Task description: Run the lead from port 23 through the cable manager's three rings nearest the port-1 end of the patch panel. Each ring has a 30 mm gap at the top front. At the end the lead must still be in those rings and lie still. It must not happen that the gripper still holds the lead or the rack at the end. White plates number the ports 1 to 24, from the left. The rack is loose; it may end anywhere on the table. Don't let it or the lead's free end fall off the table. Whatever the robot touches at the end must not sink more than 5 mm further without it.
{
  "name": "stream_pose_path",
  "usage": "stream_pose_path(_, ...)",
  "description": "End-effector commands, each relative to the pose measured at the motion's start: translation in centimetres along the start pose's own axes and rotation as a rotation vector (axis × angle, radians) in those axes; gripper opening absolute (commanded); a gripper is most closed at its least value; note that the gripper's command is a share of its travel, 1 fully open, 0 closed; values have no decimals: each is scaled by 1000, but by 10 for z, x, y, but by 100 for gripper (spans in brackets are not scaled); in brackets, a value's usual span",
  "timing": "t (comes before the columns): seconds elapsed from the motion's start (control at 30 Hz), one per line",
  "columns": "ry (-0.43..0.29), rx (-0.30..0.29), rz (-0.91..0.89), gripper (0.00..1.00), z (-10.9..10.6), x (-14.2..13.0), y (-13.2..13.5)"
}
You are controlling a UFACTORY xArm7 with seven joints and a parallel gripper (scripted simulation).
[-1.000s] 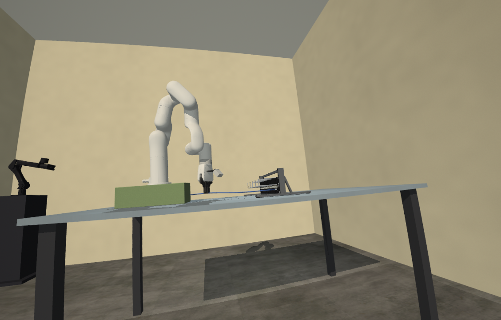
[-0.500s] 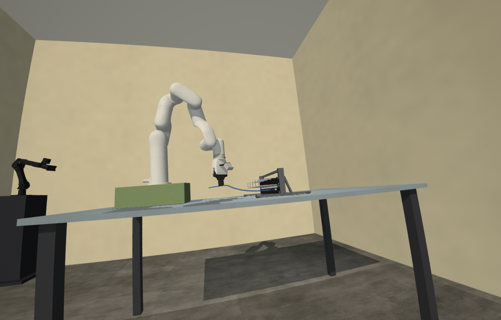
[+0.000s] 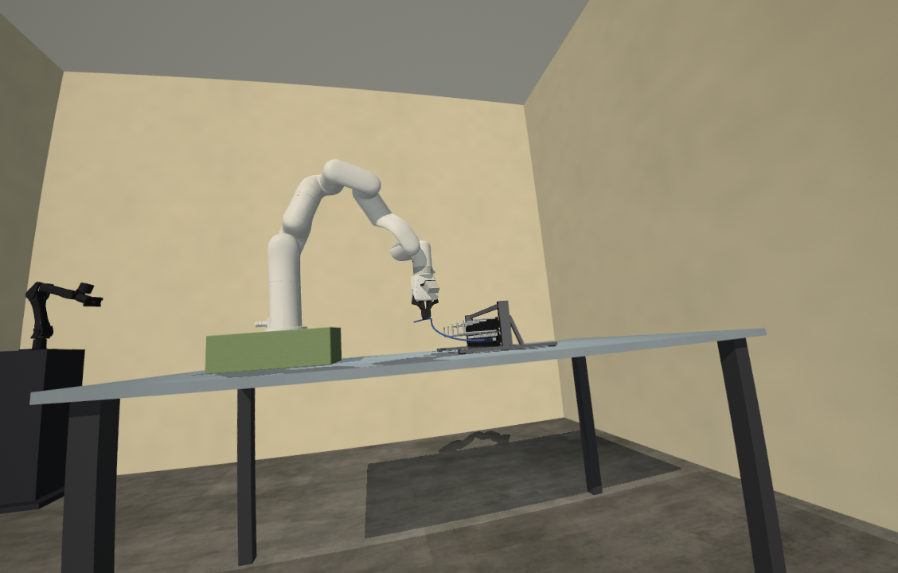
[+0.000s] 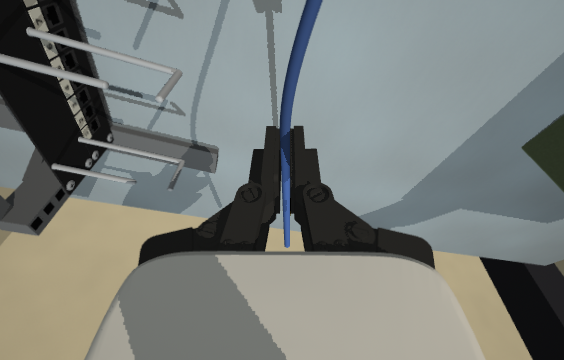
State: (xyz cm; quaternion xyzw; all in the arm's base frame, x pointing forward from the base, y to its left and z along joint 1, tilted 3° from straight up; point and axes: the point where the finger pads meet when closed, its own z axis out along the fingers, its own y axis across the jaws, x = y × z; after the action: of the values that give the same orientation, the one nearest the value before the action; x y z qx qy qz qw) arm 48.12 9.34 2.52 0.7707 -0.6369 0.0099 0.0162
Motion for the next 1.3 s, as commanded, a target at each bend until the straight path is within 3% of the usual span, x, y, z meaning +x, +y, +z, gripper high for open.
stream_pose_path(0.0, 13, -16, 108, 0, -11, -9, -41)
stream_pose_path(0.2, 14, -15, 263, 0, -30, -23, -96)
stream_pose_path(0.4, 14, -15, 314, 0, -36, -28, -113)
stream_pose_path(1.27, 14, -15, 320, 0, -37, -29, -116)
